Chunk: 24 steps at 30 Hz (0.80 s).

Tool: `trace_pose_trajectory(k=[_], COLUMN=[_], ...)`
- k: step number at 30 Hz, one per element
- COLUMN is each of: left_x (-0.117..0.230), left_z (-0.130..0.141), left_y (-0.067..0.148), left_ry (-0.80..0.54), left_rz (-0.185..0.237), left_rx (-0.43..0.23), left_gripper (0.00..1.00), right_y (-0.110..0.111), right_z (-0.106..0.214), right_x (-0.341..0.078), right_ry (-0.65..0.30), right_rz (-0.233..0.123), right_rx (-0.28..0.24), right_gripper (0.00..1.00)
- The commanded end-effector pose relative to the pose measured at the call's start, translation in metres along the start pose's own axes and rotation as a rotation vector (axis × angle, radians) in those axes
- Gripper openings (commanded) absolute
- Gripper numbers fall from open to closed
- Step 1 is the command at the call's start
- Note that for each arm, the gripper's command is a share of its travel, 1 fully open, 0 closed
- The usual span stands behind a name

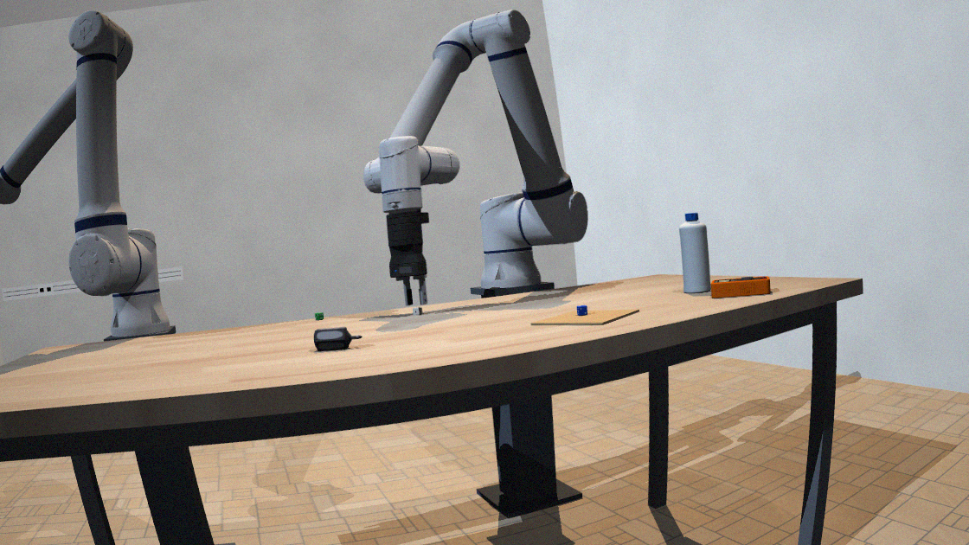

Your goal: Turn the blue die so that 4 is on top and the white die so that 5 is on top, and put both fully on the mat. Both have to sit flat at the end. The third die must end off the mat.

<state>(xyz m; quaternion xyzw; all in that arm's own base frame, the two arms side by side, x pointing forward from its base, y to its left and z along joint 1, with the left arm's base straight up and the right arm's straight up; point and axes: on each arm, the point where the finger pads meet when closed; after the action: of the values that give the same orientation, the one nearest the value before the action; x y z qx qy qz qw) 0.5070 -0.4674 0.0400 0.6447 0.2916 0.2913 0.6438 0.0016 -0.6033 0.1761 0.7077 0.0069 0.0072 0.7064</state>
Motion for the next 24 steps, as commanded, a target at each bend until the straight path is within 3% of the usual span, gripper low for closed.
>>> trace_pose_trajectory(k=[1,24], left_x=[0.000,0.000], left_z=[0.000,0.000], left_y=[-0.002,-0.021], left_ry=[0.000,0.000], left_rz=[0.000,0.000], left_rx=[-0.001,-0.001], left_gripper=[0.64,0.64], right_y=[0.001,0.001], right_z=[0.001,0.001], right_x=[0.000,0.000], right_ry=[0.000,0.000], right_rz=[0.000,0.000], right_rx=[-0.002,-0.002], right_gripper=[1.00,1.00])
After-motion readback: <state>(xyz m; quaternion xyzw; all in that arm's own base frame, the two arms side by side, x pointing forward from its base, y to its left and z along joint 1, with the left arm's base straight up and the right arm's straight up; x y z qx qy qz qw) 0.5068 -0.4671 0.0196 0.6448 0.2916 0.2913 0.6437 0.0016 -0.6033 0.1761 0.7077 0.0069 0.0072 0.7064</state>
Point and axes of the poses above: on each arm, the point where the finger pads meet when closed, its own y axis back along the fingers, its own x axis across the jaws, z = x × y, and after that the axes turned 1 degree about y, right-handed
